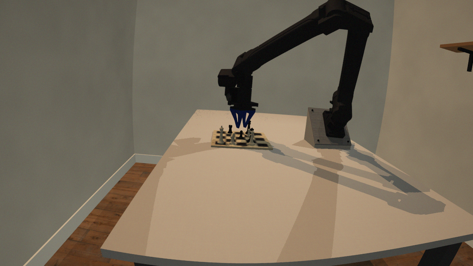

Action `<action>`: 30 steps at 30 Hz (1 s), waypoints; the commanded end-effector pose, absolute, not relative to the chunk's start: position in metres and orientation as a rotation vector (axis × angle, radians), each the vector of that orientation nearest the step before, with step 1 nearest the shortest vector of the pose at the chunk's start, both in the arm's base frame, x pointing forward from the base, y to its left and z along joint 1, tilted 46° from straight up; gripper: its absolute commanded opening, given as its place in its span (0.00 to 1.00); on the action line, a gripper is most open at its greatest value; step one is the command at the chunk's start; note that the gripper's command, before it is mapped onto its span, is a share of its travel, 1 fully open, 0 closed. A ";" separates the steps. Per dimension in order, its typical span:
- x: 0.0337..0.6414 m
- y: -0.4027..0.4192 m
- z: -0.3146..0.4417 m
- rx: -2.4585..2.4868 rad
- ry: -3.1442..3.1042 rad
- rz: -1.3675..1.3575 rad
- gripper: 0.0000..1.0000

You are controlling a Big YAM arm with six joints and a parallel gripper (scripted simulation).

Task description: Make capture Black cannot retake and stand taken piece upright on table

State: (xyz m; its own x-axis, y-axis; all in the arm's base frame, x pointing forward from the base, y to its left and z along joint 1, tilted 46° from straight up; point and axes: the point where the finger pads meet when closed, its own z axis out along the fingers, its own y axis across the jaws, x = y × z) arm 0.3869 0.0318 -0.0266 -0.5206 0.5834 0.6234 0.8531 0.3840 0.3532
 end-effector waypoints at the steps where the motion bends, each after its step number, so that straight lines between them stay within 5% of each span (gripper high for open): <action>1: 0.388 0.034 -0.031 -1.241 -2.245 -0.925 0.32; 30: 0.386 0.034 -0.032 -1.241 -2.241 -0.922 0.32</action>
